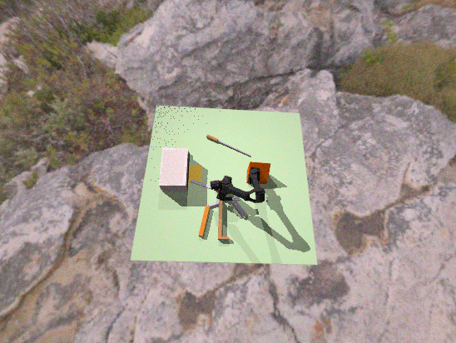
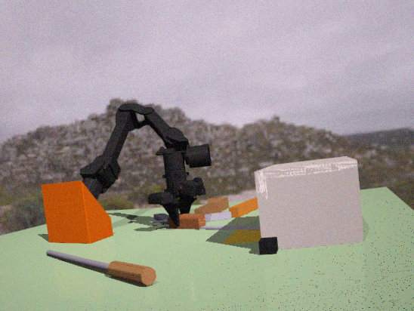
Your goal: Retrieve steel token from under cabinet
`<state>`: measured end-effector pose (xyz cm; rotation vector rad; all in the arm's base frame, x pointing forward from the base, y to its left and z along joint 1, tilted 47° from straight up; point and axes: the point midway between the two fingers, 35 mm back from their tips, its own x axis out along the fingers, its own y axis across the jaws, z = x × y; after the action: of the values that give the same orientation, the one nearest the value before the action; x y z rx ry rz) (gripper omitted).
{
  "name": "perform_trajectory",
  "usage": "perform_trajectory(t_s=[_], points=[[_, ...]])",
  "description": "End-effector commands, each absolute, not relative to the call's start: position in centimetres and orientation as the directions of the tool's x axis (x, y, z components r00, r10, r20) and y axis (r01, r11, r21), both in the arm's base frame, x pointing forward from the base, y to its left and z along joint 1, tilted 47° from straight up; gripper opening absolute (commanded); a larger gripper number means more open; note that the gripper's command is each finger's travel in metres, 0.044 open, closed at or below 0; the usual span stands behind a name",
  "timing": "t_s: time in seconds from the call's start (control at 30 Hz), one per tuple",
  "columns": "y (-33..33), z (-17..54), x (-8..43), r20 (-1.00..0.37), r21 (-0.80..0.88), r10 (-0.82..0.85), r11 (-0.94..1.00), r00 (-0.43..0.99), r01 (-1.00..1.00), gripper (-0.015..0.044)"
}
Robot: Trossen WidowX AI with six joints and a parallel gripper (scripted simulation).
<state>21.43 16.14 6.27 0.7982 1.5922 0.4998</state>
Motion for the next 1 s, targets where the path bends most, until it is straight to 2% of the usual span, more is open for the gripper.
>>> perform_trajectory(t_s=[0.0, 0.53, 0.8, 0.97], points=[[16.1, 6.3, 21.7, -0.679, 0.711, 0.733, 0.669, -0.036, 0.217, 0.0], [15.7, 6.0, 23.4, -0.679, 0.71, 0.733, 0.669, -0.036, 0.219, 0.0], [15.8, 5.9, 22.9, -0.681, 0.708, 0.731, 0.671, -0.041, 0.222, 0.02], [15.8, 5.9, 23.0, -0.681, 0.708, 0.731, 0.671, -0.04, 0.222, 0.02]])
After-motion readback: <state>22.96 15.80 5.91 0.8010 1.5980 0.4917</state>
